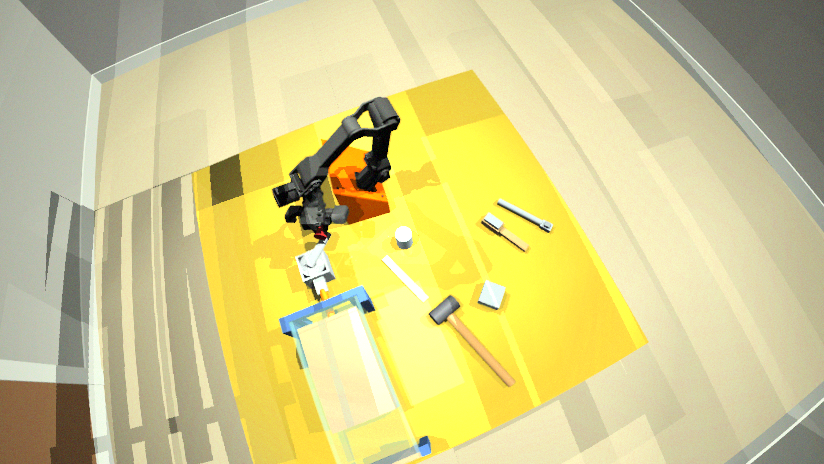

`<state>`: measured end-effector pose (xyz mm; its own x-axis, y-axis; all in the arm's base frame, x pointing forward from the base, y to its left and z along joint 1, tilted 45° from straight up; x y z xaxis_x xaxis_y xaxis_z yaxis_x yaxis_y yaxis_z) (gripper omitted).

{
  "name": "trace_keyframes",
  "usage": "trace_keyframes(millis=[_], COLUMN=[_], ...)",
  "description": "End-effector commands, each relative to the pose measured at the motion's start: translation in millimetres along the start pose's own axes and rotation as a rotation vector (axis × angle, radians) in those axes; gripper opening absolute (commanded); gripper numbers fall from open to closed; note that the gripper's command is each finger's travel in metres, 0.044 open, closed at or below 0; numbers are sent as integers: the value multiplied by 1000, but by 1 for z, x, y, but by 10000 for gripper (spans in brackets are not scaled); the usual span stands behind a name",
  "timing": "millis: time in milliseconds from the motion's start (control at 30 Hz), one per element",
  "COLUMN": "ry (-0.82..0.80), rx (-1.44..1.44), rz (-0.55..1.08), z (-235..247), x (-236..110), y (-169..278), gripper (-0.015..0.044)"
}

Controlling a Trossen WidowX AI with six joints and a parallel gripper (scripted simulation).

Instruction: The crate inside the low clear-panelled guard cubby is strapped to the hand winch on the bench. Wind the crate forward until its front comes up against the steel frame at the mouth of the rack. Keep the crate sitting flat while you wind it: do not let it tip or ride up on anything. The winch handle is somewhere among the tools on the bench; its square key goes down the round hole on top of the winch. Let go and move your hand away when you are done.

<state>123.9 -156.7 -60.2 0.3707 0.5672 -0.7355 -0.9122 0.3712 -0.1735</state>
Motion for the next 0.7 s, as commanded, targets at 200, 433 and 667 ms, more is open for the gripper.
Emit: trace_keyframes(millis=[200,433,667], ry=[34,35,35], rx=[1,1,1], rz=[28,28,28], z=[-21,-29,-37], x=[-1,-1,-1], y=[6,7,8], gripper=[0,0,0])
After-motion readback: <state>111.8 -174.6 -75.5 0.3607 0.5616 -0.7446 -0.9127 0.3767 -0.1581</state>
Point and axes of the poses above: the point midway between the two fingers, 35 mm back from their tips, its own x axis out along the fingers, its own z axis across the jaws, y = z × x, the point moved 5 cm from there along -x, back along the fingers, and after that the axes turned 6 degrees about -x, right-handed, at the moved point
